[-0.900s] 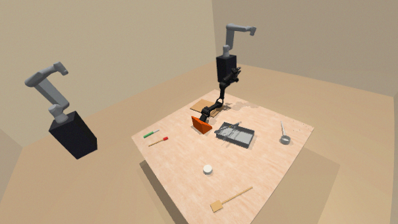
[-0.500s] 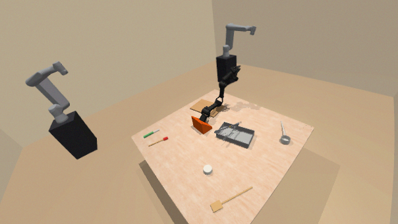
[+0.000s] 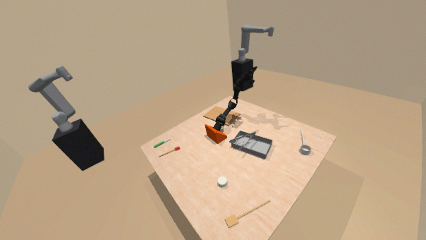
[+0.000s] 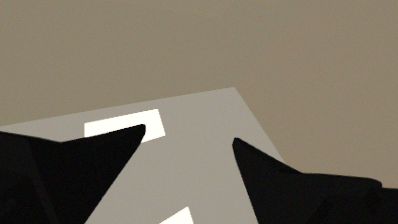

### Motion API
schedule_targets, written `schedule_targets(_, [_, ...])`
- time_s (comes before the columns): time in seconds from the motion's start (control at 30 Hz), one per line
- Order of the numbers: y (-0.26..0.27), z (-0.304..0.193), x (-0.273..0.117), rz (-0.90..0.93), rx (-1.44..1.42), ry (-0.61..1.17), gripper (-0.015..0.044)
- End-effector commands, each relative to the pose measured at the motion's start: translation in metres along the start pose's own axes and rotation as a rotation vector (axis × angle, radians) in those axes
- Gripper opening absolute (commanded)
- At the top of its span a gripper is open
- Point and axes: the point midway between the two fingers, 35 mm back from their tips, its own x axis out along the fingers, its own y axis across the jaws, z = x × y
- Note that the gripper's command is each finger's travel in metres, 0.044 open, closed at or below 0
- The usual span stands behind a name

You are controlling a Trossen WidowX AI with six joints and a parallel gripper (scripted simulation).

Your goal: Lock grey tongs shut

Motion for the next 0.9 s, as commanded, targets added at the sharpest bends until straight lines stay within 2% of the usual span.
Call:
schedule_targets(0.0, [0.024, 0.001, 0.006, 0.067, 0.051, -0.011, 0.044])
schedule_targets(0.23, [0.089, 0.012, 0.013, 0.246, 0.156, -0.06, 0.044])
schedule_targets(0.57, [0.151, 0.038, 0.013, 0.43, 0.301, -0.126, 0.044])
schedule_targets(0.87, [0.268, 0.109, -0.023, 0.872, 0.503, -0.323, 0.044])
